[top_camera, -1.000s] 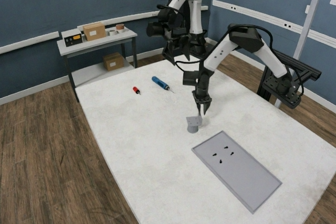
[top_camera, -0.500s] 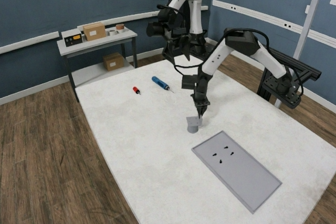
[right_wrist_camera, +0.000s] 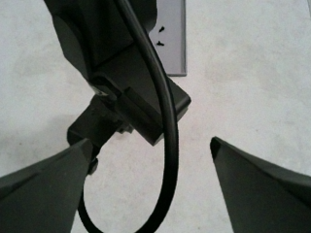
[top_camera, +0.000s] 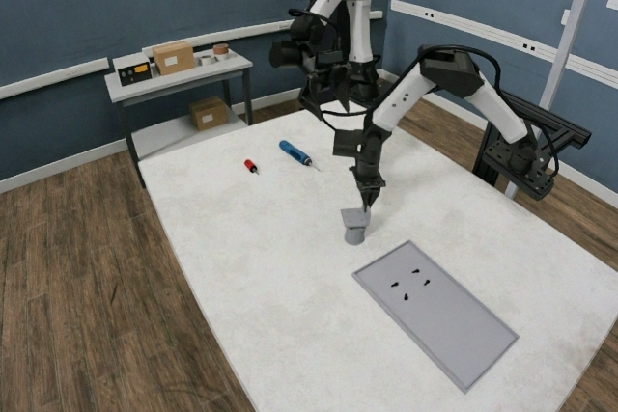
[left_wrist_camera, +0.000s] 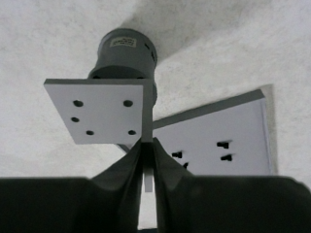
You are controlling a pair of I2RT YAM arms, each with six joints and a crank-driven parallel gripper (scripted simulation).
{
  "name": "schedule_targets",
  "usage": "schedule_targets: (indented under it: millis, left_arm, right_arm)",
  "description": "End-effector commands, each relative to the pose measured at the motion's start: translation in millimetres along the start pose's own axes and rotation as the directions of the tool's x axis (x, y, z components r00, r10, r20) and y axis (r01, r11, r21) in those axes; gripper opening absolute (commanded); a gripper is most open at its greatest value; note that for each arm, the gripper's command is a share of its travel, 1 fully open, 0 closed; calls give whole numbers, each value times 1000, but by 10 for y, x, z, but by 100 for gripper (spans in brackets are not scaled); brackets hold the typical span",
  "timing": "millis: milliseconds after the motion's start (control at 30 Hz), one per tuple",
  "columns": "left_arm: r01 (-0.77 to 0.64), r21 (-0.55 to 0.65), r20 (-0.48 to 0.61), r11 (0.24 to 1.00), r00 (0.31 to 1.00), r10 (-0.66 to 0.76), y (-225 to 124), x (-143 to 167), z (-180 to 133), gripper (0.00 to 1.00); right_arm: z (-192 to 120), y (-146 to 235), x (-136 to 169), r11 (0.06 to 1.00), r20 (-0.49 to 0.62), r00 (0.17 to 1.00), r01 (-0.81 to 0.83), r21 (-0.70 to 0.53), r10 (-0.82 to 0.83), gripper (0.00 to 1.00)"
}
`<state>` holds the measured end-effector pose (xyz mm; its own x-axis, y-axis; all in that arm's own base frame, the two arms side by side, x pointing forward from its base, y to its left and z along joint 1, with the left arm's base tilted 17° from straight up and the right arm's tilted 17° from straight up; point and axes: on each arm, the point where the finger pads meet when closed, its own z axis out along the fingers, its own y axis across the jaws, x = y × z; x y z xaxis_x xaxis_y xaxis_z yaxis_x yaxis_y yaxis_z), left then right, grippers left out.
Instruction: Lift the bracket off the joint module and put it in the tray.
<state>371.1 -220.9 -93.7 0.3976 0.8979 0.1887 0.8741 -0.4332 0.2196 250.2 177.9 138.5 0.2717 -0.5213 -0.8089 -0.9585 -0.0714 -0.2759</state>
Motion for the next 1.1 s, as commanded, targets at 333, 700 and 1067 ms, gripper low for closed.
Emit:
schedule_targets:
  millis: [333, 700, 1067]
  left_arm:
    - [3, -10, -1, 1000, 1000, -3, 24, -1, -283, 0]
    - [22, -27, 20, 999, 1000, -21, 83, 49, -427, 0]
    - [220, -56, 44, 974, 975, -218, 47, 1066, -73, 0]
  right_arm:
    - [2, 42, -20, 1000, 7, 1000, 2, -8, -2, 100]
    - [2, 42, -20, 1000, 7, 1000, 2, -8, -2, 100]
    - [65, -91, 56, 1000, -38, 999, 6, 26, -5, 100]
